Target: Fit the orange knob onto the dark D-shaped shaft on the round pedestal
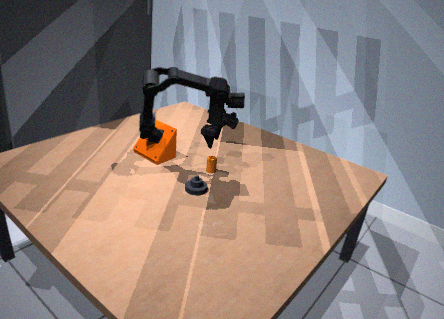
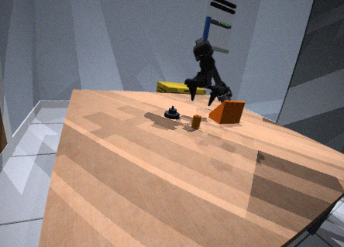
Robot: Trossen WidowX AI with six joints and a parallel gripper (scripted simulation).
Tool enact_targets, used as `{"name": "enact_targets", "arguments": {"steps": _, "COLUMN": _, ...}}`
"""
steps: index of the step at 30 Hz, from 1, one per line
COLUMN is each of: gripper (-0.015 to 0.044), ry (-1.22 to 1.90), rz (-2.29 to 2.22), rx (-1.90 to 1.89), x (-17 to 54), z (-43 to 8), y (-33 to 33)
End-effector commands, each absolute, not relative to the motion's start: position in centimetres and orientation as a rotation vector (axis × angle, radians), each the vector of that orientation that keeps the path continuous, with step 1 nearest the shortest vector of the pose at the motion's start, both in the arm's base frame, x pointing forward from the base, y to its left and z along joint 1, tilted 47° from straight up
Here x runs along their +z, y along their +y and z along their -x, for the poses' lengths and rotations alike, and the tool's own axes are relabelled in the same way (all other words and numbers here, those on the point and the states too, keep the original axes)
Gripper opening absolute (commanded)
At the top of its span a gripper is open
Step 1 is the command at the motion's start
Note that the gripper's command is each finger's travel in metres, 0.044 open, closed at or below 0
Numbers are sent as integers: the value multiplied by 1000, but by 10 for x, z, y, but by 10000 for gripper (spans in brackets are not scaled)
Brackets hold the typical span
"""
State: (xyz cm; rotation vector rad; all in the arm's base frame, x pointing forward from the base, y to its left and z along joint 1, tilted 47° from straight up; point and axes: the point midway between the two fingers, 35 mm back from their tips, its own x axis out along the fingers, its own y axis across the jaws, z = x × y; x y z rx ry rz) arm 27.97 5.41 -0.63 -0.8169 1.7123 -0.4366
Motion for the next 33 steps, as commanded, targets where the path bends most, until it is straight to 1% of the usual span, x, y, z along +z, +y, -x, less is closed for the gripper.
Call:
{"name": "enact_targets", "arguments": {"steps": 1, "gripper": 440, "ry": 1574, "rz": 569, "rx": -711, "x": -7, "z": -280, "y": 53}}
{"name": "enact_targets", "arguments": {"steps": 11, "gripper": 440, "ry": 1574, "rz": 569, "rx": -711, "x": -7, "z": -280, "y": 53}}
{"name": "enact_targets", "arguments": {"steps": 16, "gripper": 440, "ry": 1564, "rz": 554, "rx": -729, "x": -29, "z": -276, "y": 30}}
{"name": "enact_targets", "arguments": {"steps": 33, "gripper": 440, "ry": 1569, "rz": 559, "rx": -724, "x": -46, "z": -273, "y": 12}}
